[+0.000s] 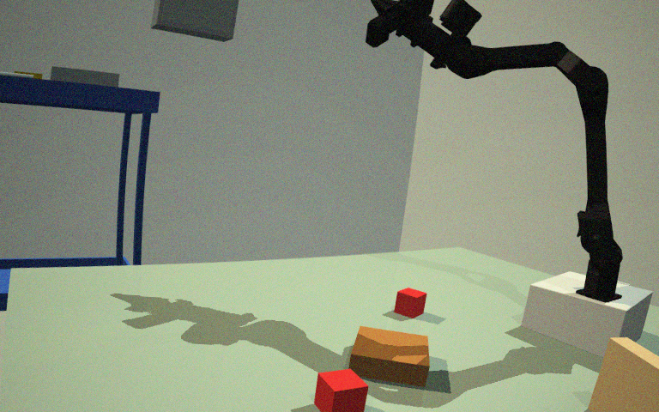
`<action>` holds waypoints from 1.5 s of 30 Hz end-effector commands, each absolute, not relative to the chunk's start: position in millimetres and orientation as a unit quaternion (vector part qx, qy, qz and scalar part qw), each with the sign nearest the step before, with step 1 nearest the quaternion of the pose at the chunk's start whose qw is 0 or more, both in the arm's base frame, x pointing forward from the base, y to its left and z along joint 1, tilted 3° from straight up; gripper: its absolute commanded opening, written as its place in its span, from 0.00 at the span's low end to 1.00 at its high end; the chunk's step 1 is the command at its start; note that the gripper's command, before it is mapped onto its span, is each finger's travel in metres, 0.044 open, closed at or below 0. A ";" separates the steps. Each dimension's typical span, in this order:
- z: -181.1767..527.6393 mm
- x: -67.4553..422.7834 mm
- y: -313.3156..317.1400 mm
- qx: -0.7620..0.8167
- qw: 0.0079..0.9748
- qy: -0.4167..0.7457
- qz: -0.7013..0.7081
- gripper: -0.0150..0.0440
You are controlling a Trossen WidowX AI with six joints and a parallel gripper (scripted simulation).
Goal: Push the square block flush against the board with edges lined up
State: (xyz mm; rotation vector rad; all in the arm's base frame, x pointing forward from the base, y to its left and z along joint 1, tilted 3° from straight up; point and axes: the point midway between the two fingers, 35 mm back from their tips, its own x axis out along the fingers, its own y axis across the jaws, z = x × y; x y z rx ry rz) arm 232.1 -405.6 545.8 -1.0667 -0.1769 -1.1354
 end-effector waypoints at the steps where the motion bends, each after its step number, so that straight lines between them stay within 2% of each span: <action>1: 531.3 255.0 -399.6 -0.449 0.741 -0.074 -0.494 0.25; 13: 482.7 341.8 -358.3 -0.335 0.853 -0.064 -0.396 0.25; 29: 402.4 442.5 -261.7 -0.144 0.958 -0.003 -0.247 0.25; 35: 369.7 469.7 -213.5 -0.072 0.978 0.037 -0.193 0.25; 45: 340.5 487.2 -139.6 -0.041 0.988 0.088 -0.121 0.25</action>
